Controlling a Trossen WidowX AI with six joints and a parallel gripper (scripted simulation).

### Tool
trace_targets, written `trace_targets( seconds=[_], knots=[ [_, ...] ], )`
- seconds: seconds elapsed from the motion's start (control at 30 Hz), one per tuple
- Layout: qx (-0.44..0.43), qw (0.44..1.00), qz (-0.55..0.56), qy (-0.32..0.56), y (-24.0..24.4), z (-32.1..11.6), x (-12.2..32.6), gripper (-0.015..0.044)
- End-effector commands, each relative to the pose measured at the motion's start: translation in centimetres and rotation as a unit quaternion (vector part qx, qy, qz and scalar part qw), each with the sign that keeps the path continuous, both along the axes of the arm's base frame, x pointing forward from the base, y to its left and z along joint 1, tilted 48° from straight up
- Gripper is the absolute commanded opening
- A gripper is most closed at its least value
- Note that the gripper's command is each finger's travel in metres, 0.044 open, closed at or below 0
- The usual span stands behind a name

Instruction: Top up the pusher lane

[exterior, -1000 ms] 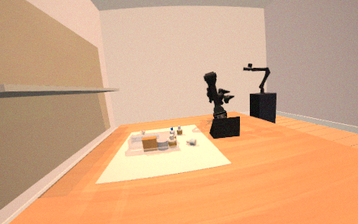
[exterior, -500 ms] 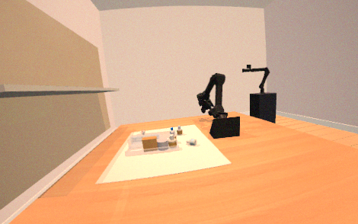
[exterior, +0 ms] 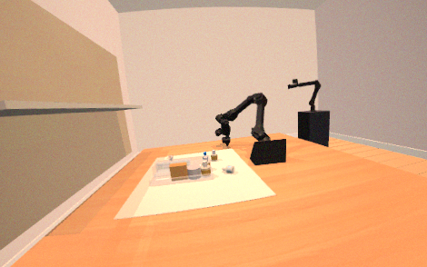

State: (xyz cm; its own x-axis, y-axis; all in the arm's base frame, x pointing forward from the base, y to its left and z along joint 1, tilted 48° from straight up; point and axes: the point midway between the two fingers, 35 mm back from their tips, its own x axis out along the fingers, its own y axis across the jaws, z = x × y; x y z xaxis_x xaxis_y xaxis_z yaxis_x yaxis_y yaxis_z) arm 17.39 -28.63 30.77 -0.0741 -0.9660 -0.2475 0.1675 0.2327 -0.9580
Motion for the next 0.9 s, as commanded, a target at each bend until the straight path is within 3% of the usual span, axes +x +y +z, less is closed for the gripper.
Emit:
trace_targets(
  seconds=[0.0, 0.4, 0.57, 0.7, 0.87],
  knots=[
    [0.03, 0.999, 0.04, -0.012, 1.3, -1.5, 3.2, 0.044],
    [0.216, 0.967, 0.133, -0.019, 14.8, -11.9, 13.4, 0.044],
    [0.268, 0.954, 0.131, 0.037, 22.4, -15.7, 13.5, 0.044],
    [0.257, 0.956, 0.115, 0.081, 27.2, -18.0, 12.1, 0.044],
    [0.246, 0.958, 0.111, 0.094, 28.7, -18.9, 11.4, 0.044]
  ],
)
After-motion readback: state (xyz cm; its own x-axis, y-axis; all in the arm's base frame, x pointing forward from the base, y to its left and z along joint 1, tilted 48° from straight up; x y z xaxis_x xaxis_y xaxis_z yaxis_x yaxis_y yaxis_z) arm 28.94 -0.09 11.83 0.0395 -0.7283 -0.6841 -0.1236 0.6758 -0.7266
